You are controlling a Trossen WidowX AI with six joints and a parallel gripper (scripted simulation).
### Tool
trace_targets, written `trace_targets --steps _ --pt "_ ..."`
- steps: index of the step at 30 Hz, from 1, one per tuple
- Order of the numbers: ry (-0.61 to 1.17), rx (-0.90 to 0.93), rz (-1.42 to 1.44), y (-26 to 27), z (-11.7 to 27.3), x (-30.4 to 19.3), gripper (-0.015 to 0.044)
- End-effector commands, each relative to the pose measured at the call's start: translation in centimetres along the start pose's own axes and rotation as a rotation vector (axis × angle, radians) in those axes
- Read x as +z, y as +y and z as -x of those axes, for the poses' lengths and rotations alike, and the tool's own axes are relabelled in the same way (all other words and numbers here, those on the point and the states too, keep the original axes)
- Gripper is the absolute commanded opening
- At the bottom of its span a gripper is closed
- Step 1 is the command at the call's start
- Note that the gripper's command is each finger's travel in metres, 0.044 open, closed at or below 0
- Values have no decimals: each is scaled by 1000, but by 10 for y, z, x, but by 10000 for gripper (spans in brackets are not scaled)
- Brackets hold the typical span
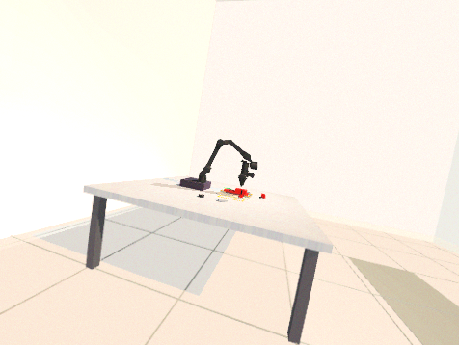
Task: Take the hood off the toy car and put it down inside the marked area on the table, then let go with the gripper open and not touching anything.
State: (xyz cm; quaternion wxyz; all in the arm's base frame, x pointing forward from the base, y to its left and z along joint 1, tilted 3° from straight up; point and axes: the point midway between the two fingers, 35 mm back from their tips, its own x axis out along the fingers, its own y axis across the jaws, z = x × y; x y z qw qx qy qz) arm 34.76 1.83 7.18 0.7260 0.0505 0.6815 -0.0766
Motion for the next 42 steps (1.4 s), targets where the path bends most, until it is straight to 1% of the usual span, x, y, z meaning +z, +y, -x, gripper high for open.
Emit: trace_targets --steps 1,42 --pt "6 -7 6 -1 -5 -2 440" --pt "6 -7 6 -3 -26 -2 440"
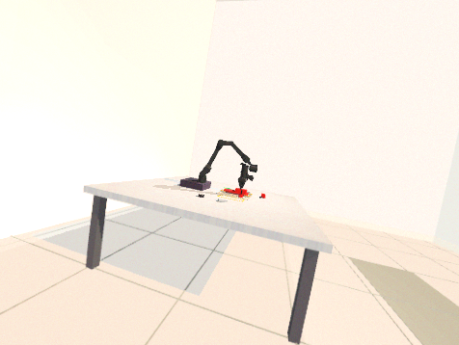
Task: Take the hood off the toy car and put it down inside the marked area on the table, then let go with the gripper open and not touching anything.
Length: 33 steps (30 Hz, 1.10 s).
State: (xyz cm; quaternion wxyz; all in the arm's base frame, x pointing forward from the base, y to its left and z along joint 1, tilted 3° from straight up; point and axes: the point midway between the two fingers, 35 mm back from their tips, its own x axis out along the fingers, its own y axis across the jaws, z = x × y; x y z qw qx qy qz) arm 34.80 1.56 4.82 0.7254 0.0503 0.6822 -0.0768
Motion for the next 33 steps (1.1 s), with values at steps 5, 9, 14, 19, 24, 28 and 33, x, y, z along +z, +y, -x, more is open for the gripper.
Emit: trace_targets --steps 5,9,14,19,24,28,33 --pt "4 -6 6 -1 -4 -2 440" --pt "4 -6 6 -1 -6 -2 440" --pt "4 -6 6 -1 -9 -2 440" --pt "4 -6 6 -1 -11 -2 440" --pt "4 -6 6 -1 -14 -2 440" --pt "4 -6 6 -1 -16 -2 440" --pt "4 -6 6 -1 -18 -2 440"
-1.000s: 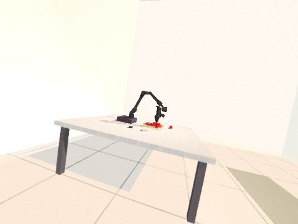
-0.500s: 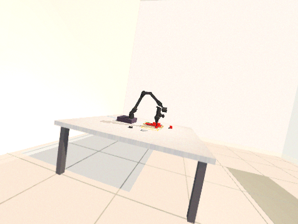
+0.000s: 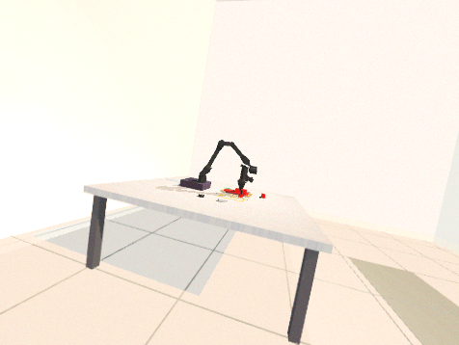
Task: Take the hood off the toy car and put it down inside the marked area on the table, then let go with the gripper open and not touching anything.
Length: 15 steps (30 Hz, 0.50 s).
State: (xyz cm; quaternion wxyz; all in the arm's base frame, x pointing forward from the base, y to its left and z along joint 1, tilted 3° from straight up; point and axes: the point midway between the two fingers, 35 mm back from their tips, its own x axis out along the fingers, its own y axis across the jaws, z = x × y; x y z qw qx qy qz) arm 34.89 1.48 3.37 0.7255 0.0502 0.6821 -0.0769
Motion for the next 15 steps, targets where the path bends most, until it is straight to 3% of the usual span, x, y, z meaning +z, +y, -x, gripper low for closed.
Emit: trace_targets --steps 1,11,15 --pt "5 -6 6 -1 -4 -2 440" --pt "5 -6 6 -1 -8 -2 440" --pt "0 0 0 0 -5 0 355"
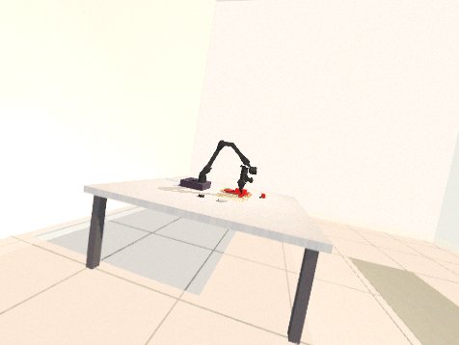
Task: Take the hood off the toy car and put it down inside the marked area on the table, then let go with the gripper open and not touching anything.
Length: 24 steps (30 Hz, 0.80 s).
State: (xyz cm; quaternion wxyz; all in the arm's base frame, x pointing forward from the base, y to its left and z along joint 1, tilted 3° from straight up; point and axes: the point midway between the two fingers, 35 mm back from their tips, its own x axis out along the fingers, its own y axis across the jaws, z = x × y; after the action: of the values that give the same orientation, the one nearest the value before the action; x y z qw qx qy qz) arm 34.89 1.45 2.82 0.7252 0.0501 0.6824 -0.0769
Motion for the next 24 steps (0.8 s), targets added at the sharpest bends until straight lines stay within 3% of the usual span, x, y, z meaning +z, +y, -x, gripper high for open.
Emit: trace_targets --steps 1,9,20,24 --pt "0 0 0 0 0 0 348" --pt "0 0 0 0 0 0 295" --pt "0 0 0 0 6 0 6" --pt "0 0 0 0 8 0 0"
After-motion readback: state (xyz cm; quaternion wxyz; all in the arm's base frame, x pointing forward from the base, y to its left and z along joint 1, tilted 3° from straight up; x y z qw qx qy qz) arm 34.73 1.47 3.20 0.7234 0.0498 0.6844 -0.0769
